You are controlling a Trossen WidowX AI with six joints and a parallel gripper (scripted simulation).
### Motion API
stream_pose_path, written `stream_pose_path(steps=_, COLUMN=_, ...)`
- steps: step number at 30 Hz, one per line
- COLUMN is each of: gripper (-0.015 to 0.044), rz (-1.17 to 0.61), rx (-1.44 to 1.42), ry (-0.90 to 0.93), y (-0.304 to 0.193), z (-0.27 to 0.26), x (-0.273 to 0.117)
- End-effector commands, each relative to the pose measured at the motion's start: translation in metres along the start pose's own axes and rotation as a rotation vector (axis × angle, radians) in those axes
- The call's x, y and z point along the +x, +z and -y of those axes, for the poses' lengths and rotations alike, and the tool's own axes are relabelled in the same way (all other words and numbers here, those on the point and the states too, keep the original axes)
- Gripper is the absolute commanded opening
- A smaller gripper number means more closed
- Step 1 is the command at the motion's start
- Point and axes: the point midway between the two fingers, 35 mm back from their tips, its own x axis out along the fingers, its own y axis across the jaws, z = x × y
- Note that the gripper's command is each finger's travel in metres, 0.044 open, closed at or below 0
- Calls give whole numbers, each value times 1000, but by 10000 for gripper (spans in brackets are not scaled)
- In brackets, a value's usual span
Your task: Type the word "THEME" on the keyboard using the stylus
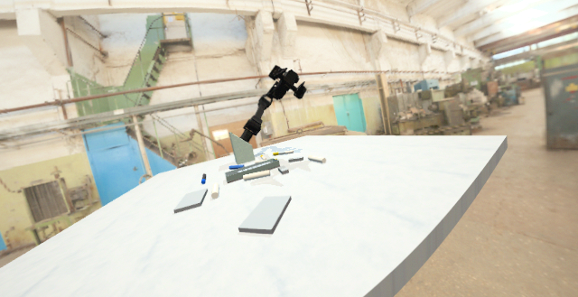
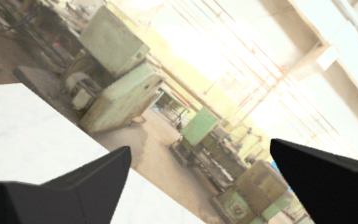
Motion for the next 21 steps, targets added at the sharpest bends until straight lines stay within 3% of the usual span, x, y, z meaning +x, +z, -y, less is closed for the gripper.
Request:
stream_pose_path(steps=1, gripper=414, rz=-10, rx=-2, ry=4, y=-2, z=0, x=1)
stream_pose_path(steps=9, gripper=204, rz=-480, rx=-15, ry=195, y=-118, z=-20, x=36)
stream_pose_path(steps=16, gripper=20, rz=-941, rx=110, ry=403, y=-227, z=-38, x=22)
stream_pose_path(steps=21, gripper=0, rz=-1263, rx=312, ry=550, y=-288, z=-53, x=-11)
